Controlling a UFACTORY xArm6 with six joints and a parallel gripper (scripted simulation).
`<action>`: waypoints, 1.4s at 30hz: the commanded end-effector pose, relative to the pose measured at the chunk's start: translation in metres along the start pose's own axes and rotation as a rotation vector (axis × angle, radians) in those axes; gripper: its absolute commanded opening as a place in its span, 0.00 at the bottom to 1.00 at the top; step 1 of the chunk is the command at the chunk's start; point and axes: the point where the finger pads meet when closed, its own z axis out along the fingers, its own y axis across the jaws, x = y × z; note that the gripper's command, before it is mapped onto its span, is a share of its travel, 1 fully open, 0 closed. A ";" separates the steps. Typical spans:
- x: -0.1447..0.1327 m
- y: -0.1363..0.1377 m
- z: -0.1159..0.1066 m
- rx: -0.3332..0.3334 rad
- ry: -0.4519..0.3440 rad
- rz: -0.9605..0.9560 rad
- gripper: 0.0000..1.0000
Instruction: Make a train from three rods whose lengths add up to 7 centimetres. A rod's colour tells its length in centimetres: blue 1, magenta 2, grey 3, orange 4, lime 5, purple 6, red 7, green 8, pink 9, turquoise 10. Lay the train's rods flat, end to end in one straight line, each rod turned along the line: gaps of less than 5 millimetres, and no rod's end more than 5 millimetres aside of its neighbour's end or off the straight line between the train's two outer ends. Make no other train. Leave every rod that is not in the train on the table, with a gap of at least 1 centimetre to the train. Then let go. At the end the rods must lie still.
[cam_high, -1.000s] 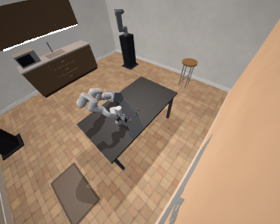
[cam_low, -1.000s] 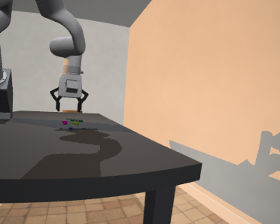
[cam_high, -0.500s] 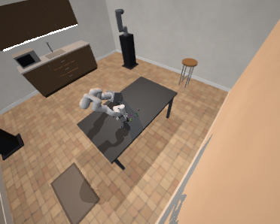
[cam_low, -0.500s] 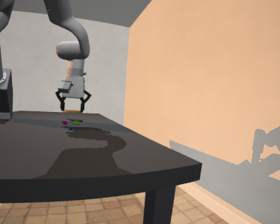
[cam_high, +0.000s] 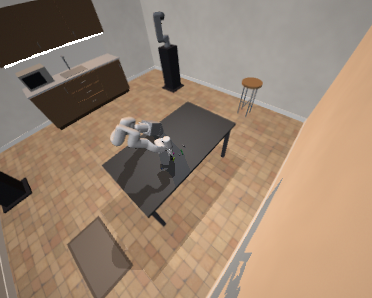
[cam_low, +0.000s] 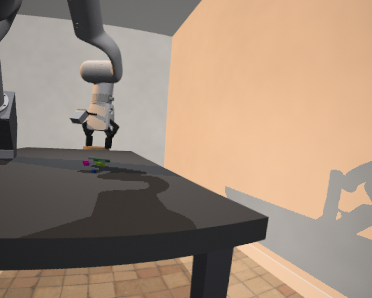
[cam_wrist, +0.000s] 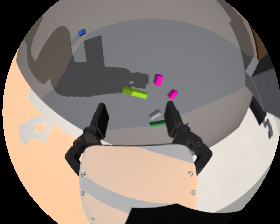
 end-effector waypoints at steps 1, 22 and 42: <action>-0.015 0.008 0.000 0.019 0.002 0.167 1.00; -0.067 0.052 0.002 0.034 0.000 0.786 1.00; -0.076 0.062 0.002 0.040 -0.002 0.911 1.00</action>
